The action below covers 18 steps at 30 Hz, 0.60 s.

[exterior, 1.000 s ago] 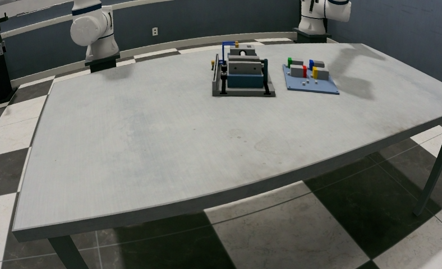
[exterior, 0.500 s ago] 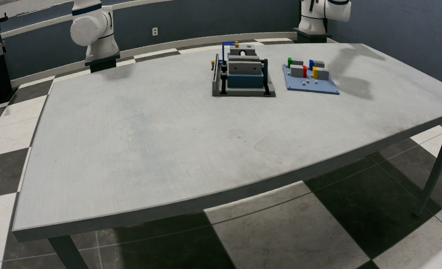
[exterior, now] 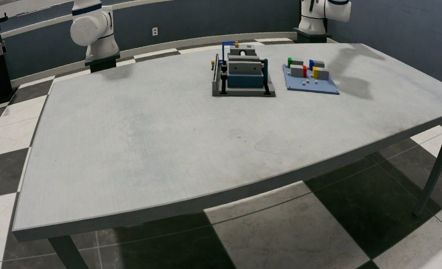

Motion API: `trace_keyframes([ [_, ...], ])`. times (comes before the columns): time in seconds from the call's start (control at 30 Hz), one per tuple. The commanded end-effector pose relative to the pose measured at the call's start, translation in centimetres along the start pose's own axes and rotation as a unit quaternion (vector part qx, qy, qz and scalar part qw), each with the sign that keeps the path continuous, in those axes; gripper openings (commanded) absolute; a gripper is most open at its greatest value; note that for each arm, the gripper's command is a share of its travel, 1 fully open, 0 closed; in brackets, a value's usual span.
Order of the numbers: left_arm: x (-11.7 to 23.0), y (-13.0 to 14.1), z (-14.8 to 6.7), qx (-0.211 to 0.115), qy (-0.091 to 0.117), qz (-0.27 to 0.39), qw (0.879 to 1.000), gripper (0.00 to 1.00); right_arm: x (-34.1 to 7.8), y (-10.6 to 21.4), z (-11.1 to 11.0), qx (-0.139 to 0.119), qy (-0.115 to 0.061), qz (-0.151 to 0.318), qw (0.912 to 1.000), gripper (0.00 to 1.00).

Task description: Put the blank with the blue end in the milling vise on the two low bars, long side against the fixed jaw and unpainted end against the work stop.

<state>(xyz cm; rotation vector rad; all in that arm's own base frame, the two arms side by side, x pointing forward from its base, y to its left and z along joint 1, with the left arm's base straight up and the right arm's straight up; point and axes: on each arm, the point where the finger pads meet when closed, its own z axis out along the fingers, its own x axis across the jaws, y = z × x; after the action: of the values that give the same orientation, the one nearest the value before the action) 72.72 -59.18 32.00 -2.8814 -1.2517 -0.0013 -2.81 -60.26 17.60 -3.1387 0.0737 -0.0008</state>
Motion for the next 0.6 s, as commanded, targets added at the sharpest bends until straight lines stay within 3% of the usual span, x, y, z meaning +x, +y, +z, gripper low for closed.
trace_keyframes([
  [0.0,0.00,0.03,-0.14,-0.001,0.000,0.015,1.000,1.00,-0.02,0.07,-0.09,-0.001,0.000,0.000,1.0000,1.00],
  [0.57,0.00,0.03,-0.14,-0.001,0.000,0.094,0.996,1.00,-0.02,0.07,-0.09,-0.001,0.000,0.000,1.0000,1.00],
])
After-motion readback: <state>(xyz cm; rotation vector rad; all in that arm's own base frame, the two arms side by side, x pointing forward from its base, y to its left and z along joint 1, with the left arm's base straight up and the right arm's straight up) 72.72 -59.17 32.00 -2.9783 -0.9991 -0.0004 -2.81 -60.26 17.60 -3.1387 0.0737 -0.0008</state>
